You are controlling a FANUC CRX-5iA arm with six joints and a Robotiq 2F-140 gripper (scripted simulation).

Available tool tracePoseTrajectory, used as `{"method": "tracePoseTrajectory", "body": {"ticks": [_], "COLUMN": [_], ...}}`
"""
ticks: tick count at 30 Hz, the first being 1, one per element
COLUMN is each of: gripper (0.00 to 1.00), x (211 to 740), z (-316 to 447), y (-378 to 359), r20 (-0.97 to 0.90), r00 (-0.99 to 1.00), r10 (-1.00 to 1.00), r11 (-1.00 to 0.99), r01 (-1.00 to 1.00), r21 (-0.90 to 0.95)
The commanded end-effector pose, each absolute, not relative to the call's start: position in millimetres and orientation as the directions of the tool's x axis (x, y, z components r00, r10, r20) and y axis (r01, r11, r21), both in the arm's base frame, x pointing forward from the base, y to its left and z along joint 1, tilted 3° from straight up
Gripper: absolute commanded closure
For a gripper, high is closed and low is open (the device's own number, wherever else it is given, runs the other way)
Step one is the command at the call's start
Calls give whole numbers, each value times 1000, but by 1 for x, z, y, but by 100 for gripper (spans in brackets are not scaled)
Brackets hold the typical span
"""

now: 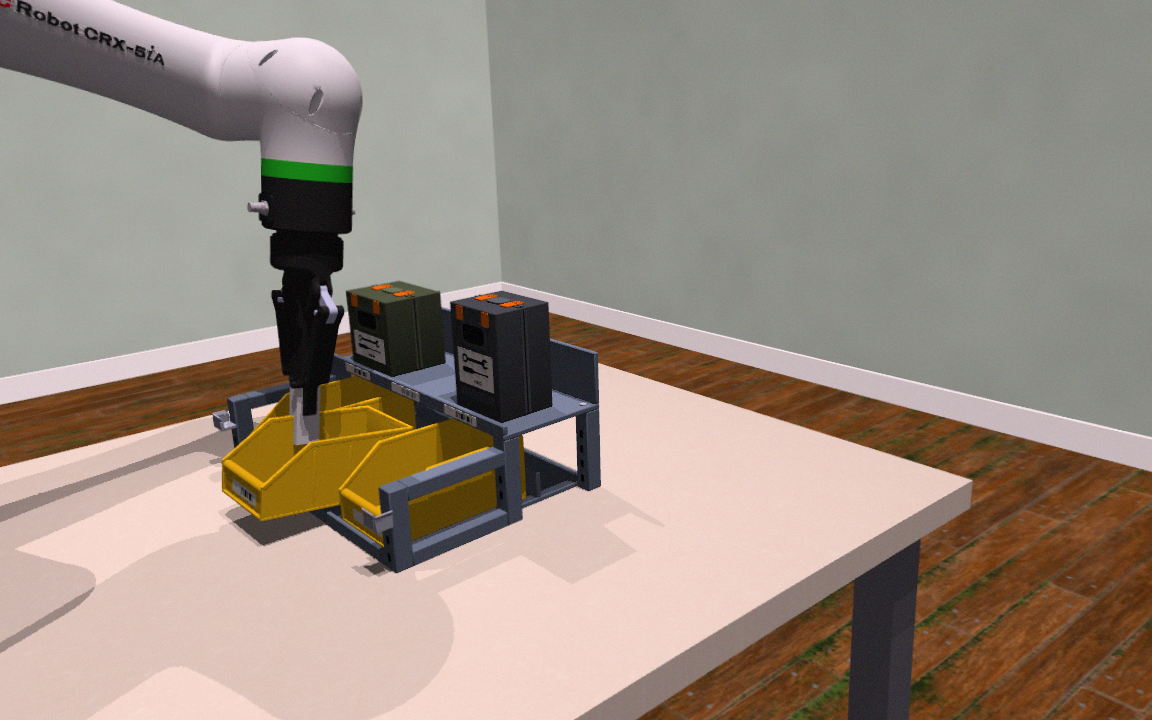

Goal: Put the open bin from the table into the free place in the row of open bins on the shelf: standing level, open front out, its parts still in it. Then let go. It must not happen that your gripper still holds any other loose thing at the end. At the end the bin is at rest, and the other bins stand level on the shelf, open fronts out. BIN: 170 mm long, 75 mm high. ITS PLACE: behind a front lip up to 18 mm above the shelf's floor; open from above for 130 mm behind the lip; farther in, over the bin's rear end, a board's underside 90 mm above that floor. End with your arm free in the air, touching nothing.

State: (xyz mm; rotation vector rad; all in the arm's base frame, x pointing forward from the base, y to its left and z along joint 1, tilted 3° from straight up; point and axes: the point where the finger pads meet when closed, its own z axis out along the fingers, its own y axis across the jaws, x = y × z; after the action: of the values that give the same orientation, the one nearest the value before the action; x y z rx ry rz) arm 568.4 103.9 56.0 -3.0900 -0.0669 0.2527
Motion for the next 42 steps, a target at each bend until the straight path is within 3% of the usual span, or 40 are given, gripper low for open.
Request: {"method": "tracePoseTrajectory", "body": {"ticks": [1, 42], "gripper": [100, 100], "x": [569, 574], "z": [56, 56], "y": [104, 104], "r20": [-161, -153], "r00": [986, 987], "r10": [46, 46], "r11": [-998, -998], "r01": [40, 40], "r21": [-44, -44]}}
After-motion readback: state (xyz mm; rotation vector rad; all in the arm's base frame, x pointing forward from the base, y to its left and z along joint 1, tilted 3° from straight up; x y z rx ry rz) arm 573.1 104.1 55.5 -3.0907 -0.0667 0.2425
